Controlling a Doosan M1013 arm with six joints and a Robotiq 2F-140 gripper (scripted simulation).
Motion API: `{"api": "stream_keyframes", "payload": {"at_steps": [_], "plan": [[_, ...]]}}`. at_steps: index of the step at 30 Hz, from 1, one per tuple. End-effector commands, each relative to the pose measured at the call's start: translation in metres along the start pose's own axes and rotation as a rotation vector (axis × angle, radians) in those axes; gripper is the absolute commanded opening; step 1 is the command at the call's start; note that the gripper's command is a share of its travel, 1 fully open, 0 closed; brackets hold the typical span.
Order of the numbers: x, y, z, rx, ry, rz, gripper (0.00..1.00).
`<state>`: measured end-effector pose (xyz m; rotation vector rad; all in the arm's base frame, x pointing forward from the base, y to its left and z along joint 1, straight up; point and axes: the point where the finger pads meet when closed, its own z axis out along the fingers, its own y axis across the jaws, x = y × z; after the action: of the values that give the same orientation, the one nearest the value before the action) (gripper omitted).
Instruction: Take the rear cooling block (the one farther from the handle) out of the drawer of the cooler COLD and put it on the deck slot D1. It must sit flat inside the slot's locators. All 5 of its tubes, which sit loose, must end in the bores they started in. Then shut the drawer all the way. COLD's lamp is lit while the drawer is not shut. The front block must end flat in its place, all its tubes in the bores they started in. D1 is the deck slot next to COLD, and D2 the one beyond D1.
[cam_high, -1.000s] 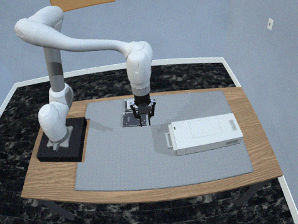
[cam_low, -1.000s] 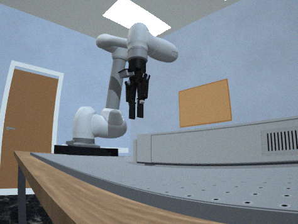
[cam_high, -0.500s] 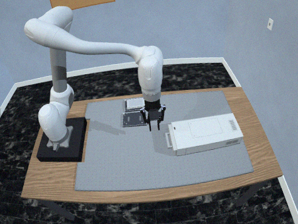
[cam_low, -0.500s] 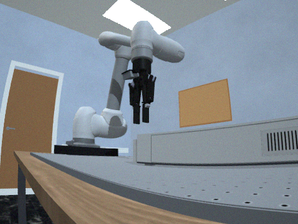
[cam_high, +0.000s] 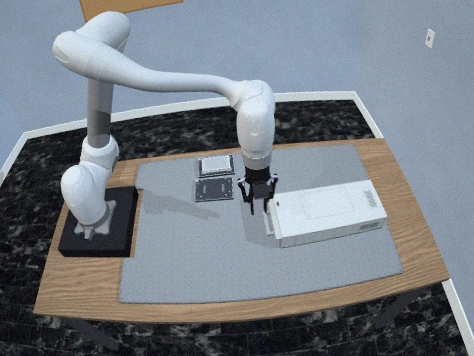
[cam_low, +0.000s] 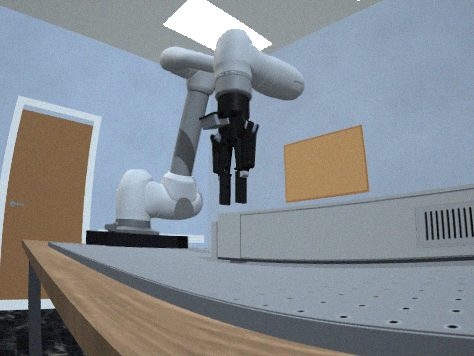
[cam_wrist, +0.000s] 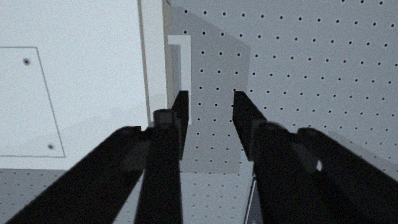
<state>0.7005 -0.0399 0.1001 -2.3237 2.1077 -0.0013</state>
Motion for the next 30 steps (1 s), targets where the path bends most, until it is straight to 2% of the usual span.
{"api": "stream_keyframes", "payload": {"at_steps": [1, 5, 30], "plan": [[0.003, -0.008, 0.003, 0.001, 0.0, 0.0, 0.34], [0.006, -0.015, 0.007, 0.001, 0.0, 0.0, 0.34], [0.006, -0.015, 0.036, 0.001, 0.0, 0.0, 0.34]]}}
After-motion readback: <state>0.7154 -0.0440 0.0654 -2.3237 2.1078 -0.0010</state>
